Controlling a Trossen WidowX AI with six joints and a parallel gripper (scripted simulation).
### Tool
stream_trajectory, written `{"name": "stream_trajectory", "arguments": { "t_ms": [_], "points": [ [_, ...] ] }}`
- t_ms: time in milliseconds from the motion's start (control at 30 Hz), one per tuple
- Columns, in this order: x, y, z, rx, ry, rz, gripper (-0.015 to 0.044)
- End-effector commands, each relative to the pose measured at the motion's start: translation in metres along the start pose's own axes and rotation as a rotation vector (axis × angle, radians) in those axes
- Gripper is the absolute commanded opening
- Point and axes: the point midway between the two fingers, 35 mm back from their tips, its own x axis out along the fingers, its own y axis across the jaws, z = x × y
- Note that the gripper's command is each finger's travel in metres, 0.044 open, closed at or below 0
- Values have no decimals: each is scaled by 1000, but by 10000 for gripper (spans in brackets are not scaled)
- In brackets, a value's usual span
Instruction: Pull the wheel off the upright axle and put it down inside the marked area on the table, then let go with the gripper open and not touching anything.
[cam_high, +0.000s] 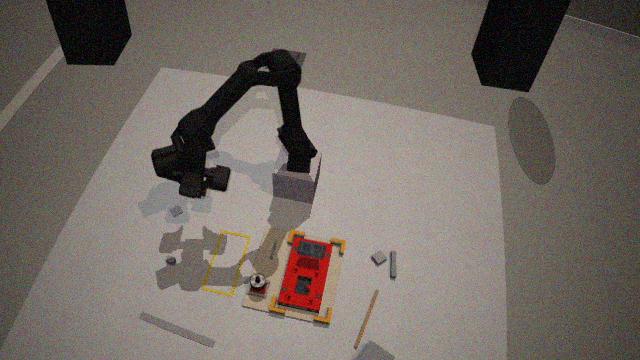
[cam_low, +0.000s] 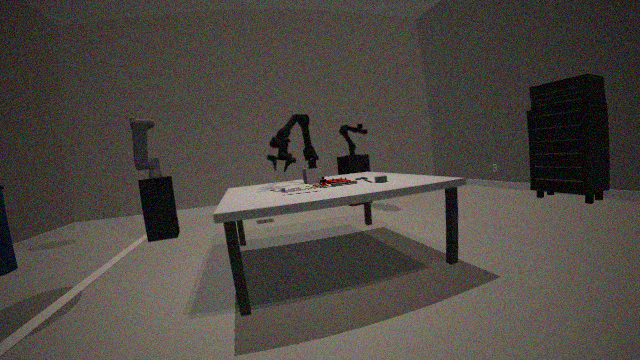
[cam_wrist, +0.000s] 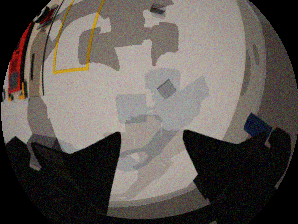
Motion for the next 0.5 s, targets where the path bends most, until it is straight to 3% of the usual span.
{"name": "stream_trajectory", "arguments": {
  "t_ms": [0,467],
  "points": [
    [-5,16,30,1,-22,18,300],
    [-45,96,146,59,-150,105,300]
  ]
}}
